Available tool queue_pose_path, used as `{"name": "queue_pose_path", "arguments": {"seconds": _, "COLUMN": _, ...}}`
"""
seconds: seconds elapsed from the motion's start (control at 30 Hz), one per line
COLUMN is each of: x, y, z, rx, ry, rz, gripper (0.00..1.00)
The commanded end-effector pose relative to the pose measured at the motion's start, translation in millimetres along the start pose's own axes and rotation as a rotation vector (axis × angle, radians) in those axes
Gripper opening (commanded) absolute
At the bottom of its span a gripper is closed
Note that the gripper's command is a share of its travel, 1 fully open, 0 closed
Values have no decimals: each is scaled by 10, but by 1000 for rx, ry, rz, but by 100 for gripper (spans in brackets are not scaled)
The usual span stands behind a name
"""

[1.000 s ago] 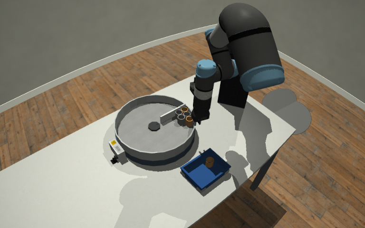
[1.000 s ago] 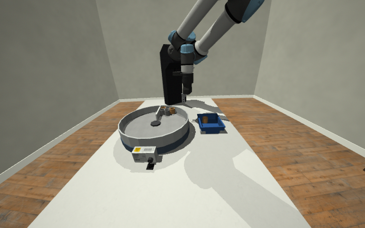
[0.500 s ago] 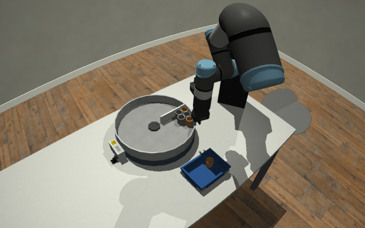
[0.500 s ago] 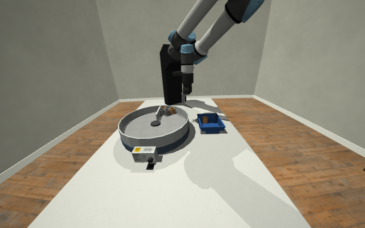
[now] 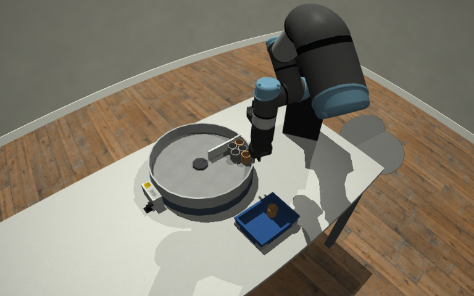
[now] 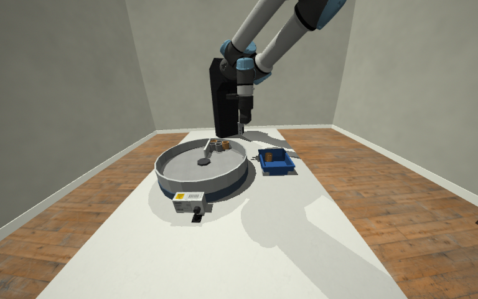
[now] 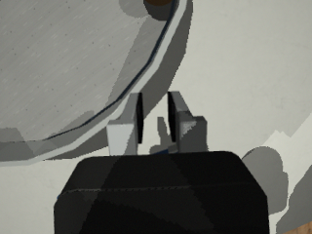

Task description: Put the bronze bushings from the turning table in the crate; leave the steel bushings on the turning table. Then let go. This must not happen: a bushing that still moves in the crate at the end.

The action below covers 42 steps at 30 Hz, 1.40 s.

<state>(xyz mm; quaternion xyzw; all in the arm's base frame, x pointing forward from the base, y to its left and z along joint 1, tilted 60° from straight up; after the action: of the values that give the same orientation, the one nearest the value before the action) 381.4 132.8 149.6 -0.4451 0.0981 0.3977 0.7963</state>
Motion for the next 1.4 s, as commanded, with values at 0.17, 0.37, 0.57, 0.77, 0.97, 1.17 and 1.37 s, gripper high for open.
{"name": "queue_pose_path", "arguments": {"seconds": 0.17, "x": -93, "y": -41, "z": 2, "rx": 0, "ry": 0, "rz": 0, "gripper": 45}}
{"name": "queue_pose_path", "arguments": {"seconds": 0.37, "x": -462, "y": -201, "z": 9, "rx": 0, "ry": 0, "rz": 0, "gripper": 45}}
{"name": "queue_pose_path", "arguments": {"seconds": 0.57, "x": -462, "y": -201, "z": 9, "rx": 0, "ry": 0, "rz": 0, "gripper": 45}}
{"name": "queue_pose_path", "arguments": {"seconds": 0.77, "x": -185, "y": -81, "z": 4, "rx": 0, "ry": 0, "rz": -1, "gripper": 45}}
{"name": "queue_pose_path", "arguments": {"seconds": 0.97, "x": -462, "y": -201, "z": 9, "rx": 0, "ry": 0, "rz": 0, "gripper": 45}}
{"name": "queue_pose_path", "arguments": {"seconds": 1.17, "x": -462, "y": -201, "z": 9, "rx": 0, "ry": 0, "rz": 0, "gripper": 45}}
{"name": "queue_pose_path", "arguments": {"seconds": 1.37, "x": -278, "y": -121, "z": 6, "rx": 0, "ry": 0, "rz": -1, "gripper": 45}}
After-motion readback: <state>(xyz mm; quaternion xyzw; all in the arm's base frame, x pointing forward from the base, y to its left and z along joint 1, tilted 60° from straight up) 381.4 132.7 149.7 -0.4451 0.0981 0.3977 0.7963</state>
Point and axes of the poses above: the point where the finger pads meet when closed, its own x axis out along the fingers, its own y axis across the jaws, z = x × y, the point moved 7 cm from there along -x, back along the fingers, and after that the axes turned 9 degrees about -x, right-handed, at the moved point
